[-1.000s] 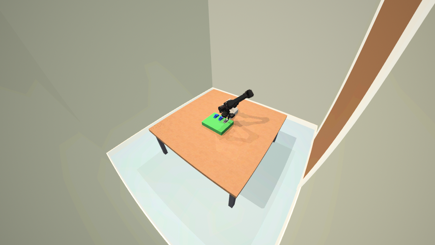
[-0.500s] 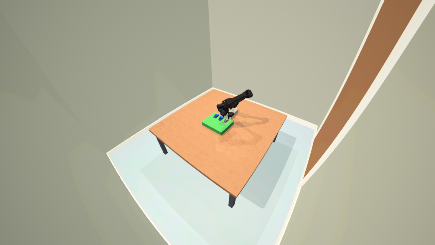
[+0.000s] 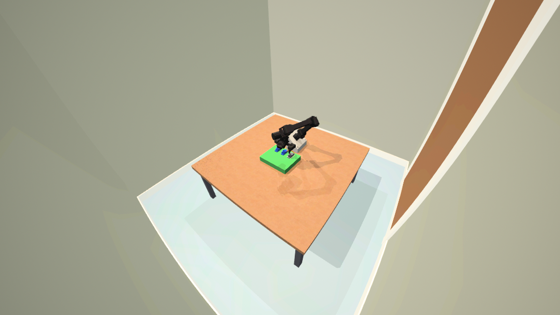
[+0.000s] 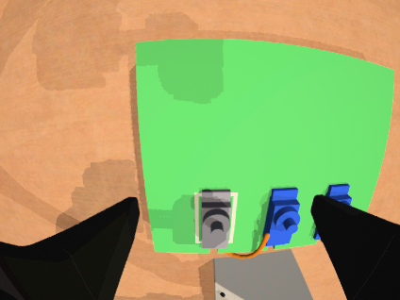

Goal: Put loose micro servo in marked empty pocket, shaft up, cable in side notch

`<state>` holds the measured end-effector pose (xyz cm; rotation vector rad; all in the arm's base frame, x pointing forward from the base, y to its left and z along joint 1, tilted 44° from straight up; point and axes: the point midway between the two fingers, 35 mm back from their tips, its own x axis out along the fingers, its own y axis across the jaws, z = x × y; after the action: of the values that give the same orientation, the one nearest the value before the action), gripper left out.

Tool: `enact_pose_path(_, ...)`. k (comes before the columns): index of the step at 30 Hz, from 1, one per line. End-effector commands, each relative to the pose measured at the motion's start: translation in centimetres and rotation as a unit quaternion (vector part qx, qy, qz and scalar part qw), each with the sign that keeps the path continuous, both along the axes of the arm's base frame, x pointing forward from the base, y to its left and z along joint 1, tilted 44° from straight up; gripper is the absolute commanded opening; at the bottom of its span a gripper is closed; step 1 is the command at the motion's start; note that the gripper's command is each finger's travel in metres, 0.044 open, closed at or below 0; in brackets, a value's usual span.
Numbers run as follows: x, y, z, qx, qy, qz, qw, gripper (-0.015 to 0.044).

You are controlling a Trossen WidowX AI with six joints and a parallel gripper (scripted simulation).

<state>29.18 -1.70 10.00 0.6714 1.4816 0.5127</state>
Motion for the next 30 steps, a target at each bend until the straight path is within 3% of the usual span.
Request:
enact_pose_path(1, 0.0, -1.5, 1.5, -0.002, -0.004, -0.001, 1.0, 0.044)
enact_pose_path(4, -0.6, -2.8, 3.2, -0.001, -0.004, -0.002, 1.0, 0.044)
enact_pose_path(30, -0.6, -2.8, 3.2, -0.001, -0.004, -0.002, 1.0, 0.044)
